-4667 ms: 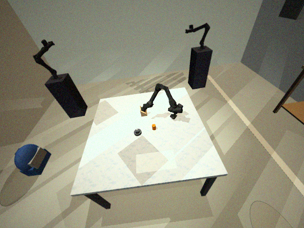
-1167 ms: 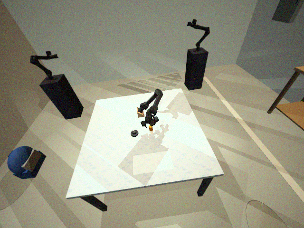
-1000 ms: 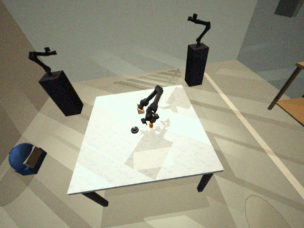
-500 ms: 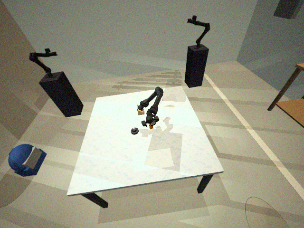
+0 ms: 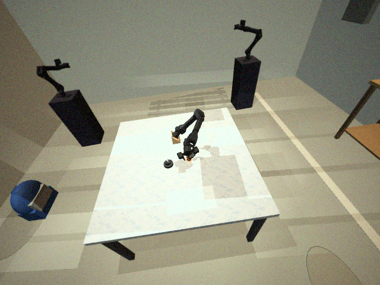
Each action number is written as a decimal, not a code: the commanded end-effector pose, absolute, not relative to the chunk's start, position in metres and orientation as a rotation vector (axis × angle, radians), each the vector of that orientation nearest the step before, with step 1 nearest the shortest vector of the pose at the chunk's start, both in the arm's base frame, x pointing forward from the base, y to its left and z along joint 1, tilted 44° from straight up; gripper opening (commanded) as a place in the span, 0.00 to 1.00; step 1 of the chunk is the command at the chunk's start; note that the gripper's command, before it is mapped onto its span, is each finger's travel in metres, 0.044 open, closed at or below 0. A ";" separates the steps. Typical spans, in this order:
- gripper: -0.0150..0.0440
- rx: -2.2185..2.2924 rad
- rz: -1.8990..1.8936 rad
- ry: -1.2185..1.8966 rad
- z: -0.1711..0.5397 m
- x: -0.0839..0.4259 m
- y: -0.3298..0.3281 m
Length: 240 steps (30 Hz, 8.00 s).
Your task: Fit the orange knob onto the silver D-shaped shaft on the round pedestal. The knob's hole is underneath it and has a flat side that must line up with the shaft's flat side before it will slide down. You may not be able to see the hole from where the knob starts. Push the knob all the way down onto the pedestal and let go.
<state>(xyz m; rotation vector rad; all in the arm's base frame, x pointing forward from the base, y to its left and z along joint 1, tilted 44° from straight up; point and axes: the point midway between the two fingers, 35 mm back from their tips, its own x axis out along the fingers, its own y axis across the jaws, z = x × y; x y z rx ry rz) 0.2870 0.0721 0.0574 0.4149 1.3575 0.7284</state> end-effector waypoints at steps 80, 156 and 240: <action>0.25 -0.114 0.091 1.388 0.220 0.267 -0.056; 0.25 -0.049 0.170 1.393 0.202 0.267 -0.045; 0.66 0.414 0.730 1.364 0.051 0.292 0.065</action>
